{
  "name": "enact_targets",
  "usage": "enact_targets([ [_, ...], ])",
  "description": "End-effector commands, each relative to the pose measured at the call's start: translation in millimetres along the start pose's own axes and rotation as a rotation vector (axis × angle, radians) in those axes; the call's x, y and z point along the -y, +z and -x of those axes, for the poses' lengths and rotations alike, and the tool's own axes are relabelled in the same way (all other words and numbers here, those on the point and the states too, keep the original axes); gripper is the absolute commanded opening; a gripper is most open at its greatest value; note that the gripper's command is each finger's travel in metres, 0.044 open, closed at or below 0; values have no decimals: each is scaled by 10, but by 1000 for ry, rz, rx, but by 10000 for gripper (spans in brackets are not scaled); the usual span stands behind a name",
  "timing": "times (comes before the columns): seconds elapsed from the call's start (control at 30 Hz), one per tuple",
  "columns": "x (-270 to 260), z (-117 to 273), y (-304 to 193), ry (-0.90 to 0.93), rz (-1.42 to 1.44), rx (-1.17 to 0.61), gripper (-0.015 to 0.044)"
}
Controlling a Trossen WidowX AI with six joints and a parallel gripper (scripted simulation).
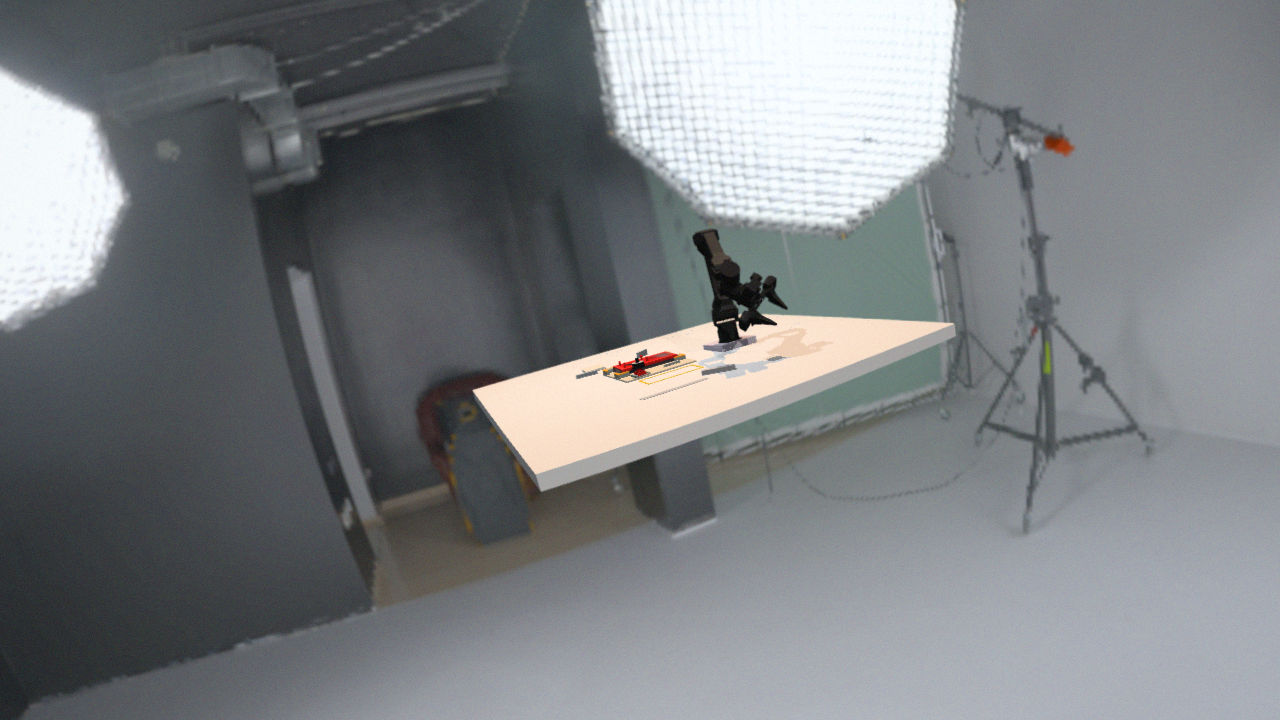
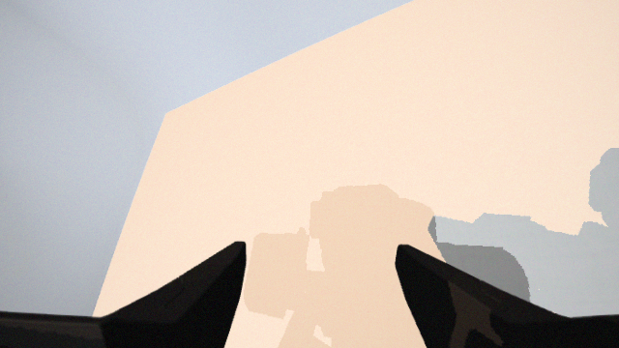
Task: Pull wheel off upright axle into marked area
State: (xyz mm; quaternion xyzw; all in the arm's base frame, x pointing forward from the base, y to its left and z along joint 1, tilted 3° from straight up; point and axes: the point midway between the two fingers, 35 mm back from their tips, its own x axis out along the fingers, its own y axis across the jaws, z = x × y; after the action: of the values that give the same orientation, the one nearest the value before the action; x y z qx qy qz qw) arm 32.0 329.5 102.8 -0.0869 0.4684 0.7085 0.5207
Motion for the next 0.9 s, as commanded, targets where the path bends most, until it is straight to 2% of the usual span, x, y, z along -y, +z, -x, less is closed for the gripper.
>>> enact_targets([
  [0.0, 394, 207, 197, -135, -116, 22, 300],
  [0.2, 1028, 657, 355, -343, -311, 41, 300],
  [0.43, 1679, 1327, 323, -564, -549, 46, 300],
  [0.87, 2424, 2779, -299, -904, -1014, -3, 300],
])
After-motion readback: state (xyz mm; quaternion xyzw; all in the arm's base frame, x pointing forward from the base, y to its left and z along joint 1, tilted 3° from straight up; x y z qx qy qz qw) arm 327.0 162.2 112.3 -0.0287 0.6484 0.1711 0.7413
